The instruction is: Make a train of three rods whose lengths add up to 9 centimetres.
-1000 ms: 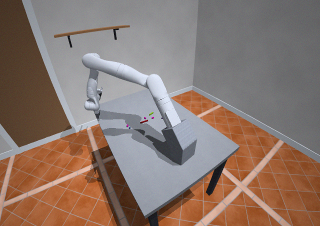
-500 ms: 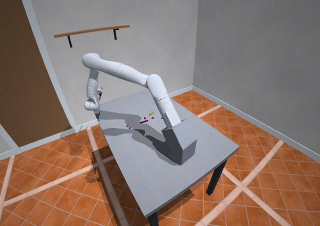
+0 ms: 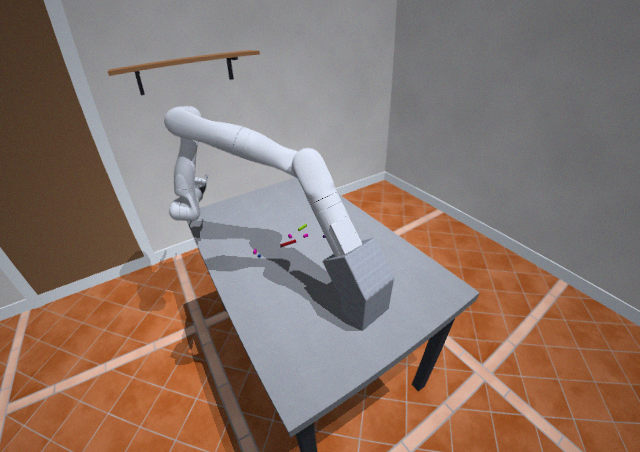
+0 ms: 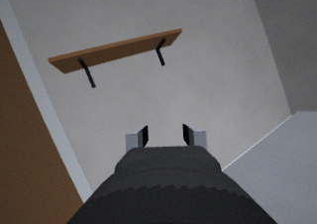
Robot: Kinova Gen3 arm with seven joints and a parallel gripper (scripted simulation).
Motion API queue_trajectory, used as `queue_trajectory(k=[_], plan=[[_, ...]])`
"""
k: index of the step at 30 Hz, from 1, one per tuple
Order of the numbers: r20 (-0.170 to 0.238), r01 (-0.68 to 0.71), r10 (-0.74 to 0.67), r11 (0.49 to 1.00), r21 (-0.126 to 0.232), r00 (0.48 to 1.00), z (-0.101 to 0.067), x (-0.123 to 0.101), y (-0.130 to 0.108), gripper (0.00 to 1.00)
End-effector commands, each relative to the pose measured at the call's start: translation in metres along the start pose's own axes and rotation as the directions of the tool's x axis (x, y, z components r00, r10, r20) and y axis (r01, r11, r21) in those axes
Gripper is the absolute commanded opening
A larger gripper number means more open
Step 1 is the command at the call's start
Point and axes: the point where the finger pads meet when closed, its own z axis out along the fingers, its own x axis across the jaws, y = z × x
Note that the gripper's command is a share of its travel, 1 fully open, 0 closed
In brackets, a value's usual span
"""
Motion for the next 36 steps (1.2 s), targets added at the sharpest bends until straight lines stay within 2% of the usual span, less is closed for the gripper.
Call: queue_trajectory(k=[1, 9, 16, 18, 26, 33, 35, 36], plan=[[-0.004, -0.001, 0.001, 1.0, 0.003, 1.0, 0.002, 0.002, -0.002, 1.0], [-0.089, 0.002, -0.002, 1.0, 0.006, 0.996, 0.015, 0.034, -0.003, 1.0], [-0.215, 0.003, -0.001, 1.0, 0.01, 0.977, 0.029, 0.084, -0.005, 1.0], [-0.215, 0.003, -0.001, 1.0, 0.01, 0.977, 0.029, 0.084, -0.005, 1.0], [-0.414, -0.004, 0.013, 1.0, 0.022, 0.91, 0.041, 0.165, -0.011, 1.0], [-0.616, -0.024, 0.049, 0.999, 0.048, 0.786, 0.038, 0.251, -0.019, 1.0], [-0.616, -0.024, 0.049, 0.999, 0.048, 0.786, 0.038, 0.251, -0.019, 1.0], [-0.645, -0.029, 0.056, 0.998, 0.053, 0.762, 0.036, 0.264, -0.02, 1.0]])
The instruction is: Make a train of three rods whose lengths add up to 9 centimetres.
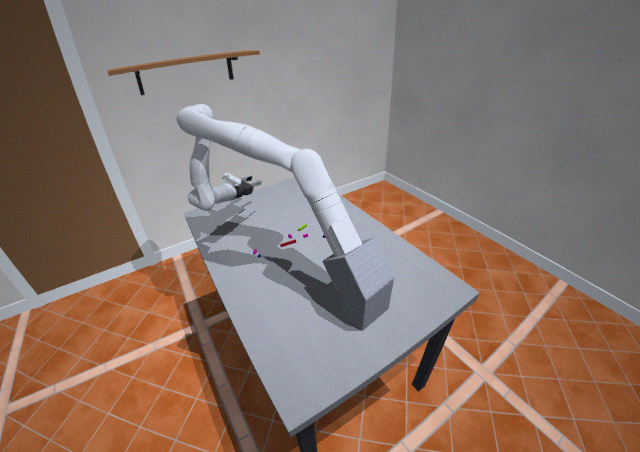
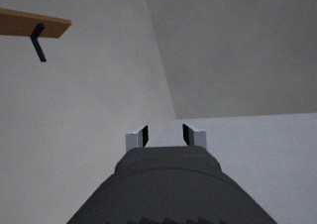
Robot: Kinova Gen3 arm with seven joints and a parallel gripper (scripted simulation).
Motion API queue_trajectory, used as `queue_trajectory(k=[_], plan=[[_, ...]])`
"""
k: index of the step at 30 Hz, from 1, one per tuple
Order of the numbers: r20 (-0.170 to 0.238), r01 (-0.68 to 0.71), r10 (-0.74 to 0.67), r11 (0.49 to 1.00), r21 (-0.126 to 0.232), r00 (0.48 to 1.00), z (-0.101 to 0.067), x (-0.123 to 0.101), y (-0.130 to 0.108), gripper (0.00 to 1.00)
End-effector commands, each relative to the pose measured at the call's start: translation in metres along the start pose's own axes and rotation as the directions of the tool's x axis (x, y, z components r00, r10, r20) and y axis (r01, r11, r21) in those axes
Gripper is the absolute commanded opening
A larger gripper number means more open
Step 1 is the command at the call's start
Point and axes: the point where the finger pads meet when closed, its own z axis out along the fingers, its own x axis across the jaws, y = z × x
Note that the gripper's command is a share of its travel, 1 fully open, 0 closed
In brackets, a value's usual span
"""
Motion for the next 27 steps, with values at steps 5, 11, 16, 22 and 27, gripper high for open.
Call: queue_trajectory(k=[5, 11, 16, 22, 27], plan=[[-0.235, -0.052, 0.057, 0.998, 0.027, 0.97, 0.04, 0.07, -0.015, 1.0], [-0.235, -0.052, 0.057, 0.998, 0.027, 0.97, 0.04, 0.07, -0.015, 1.0], [-0.275, -0.062, 0.069, 0.998, 0.031, 0.959, 0.044, 0.083, -0.017, 1.0], [-0.315, -0.074, 0.081, 0.997, 0.036, 0.946, 0.048, 0.096, -0.018, 1.0], [-0.315, -0.074, 0.081, 0.997, 0.036, 0.946, 0.048, 0.096, -0.018, 1.0]])
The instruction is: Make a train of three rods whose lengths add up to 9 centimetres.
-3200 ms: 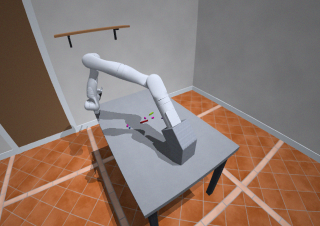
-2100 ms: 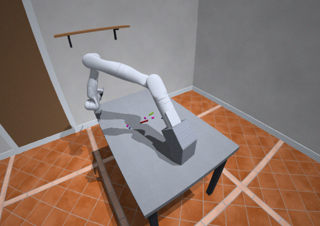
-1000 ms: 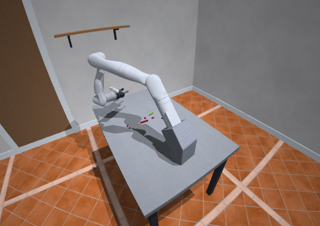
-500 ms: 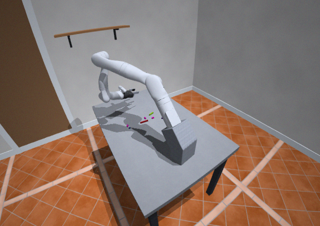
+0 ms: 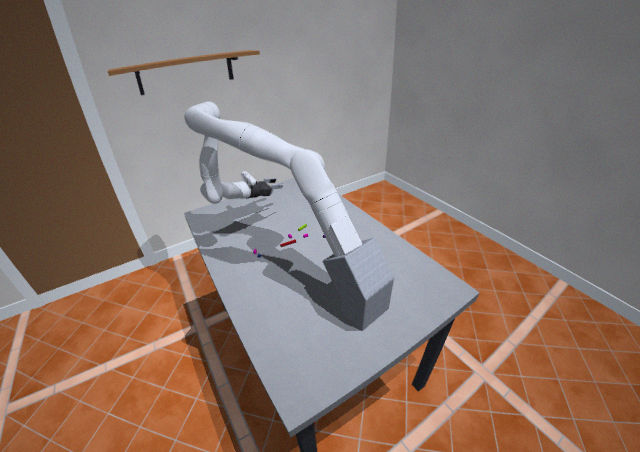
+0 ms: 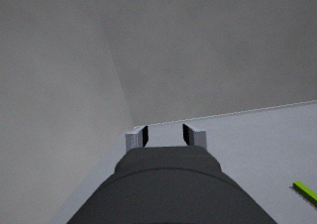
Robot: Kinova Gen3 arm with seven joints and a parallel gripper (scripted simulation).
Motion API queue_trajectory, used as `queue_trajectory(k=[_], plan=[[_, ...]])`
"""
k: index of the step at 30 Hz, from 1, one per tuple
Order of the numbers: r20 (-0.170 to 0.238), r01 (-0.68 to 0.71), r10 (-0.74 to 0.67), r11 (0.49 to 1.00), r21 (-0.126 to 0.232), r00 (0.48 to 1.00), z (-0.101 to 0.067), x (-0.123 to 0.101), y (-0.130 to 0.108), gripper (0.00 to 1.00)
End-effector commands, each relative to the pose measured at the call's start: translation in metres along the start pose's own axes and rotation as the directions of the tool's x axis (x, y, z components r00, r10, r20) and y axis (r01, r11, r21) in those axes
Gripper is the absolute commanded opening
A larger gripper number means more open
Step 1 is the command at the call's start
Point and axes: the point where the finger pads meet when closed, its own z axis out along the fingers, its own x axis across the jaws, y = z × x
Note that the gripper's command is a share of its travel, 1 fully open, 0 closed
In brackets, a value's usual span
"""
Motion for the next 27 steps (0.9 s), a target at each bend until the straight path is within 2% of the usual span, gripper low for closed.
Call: queue_trajectory(k=[1, 7, 8, 14, 15, 24, 25, 27], plan=[[-0.044, -0.015, 0.015, 1.0, 0.002, 0.999, 0.007, 0.011, -0.003, 1.0], [-0.044, -0.015, 0.015, 1.0, 0.002, 0.999, 0.007, 0.011, -0.003, 1.0], [-0.087, -0.029, 0.029, 1.0, 0.004, 0.996, 0.014, 0.022, -0.005, 1.0], [-0.087, -0.029, 0.029, 1.0, 0.004, 0.996, 0.014, 0.022, -0.005, 1.0], [-0.131, -0.044, 0.044, 0.999, 0.006, 0.99, 0.019, 0.033, -0.007, 1.0], [-0.131, -0.044, 0.044, 0.999, 0.006, 0.99, 0.019, 0.033, -0.007, 1.0], [-0.175, -0.059, 0.06, 0.998, 0.009, 0.983, 0.025, 0.045, -0.009, 1.0], [-0.175, -0.059, 0.06, 0.998, 0.009, 0.983, 0.025, 0.045, -0.009, 1.0]])
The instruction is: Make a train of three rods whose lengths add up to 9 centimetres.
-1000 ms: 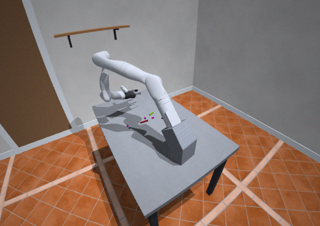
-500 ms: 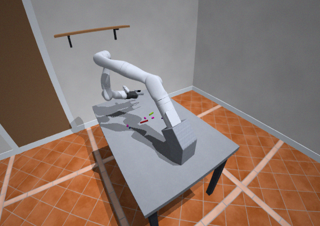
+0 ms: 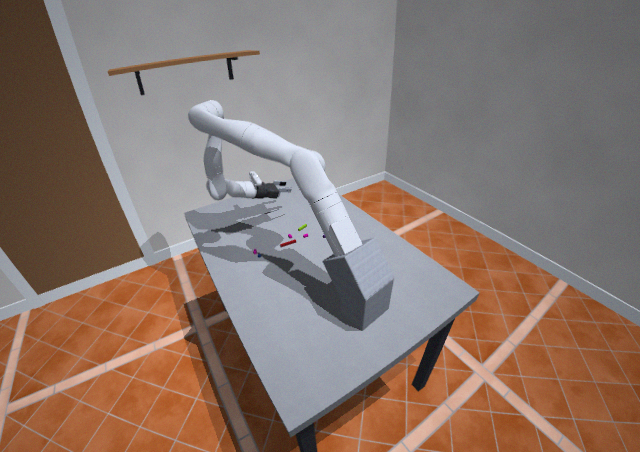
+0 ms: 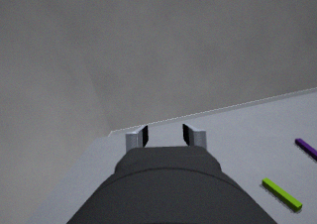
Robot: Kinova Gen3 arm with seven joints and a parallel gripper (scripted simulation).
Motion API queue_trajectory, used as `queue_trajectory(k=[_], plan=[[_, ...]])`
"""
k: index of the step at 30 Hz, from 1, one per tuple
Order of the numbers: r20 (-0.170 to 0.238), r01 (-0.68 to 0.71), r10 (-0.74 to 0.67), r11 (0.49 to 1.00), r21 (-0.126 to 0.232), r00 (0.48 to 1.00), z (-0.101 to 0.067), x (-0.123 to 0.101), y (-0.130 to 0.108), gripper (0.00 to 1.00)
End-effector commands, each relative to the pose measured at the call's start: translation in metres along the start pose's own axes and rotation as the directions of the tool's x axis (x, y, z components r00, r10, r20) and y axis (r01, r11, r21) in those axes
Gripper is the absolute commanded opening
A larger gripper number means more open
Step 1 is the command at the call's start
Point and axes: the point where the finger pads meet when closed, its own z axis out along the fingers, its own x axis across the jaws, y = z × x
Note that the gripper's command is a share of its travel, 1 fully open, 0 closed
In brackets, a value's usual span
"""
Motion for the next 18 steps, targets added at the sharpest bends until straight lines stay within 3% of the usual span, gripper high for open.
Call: queue_trajectory(k=[1, 4, 5, 14, 15, 18], plan=[[-0.007, -0.007, 0.007, 1.0, 0.005, 1.0, 0.004, 0.0, -0.003, 1.0], [-0.007, -0.007, 0.007, 1.0, 0.005, 1.0, 0.004, 0.0, -0.003, 1.0], [-0.052, -0.024, 0.024, 1.0, 0.005, 0.998, 0.01, 0.01, -0.006, 1.0], [-0.052, -0.024, 0.024, 1.0, 0.005, 0.998, 0.01, 0.01, -0.006, 1.0], [-0.096, -0.041, 0.042, 0.999, 0.007, 0.994, 0.016, 0.021, -0.008, 1.0], [-0.096, -0.041, 0.042, 0.999, 0.007, 0.994, 0.016, 0.021, -0.008, 1.0]])
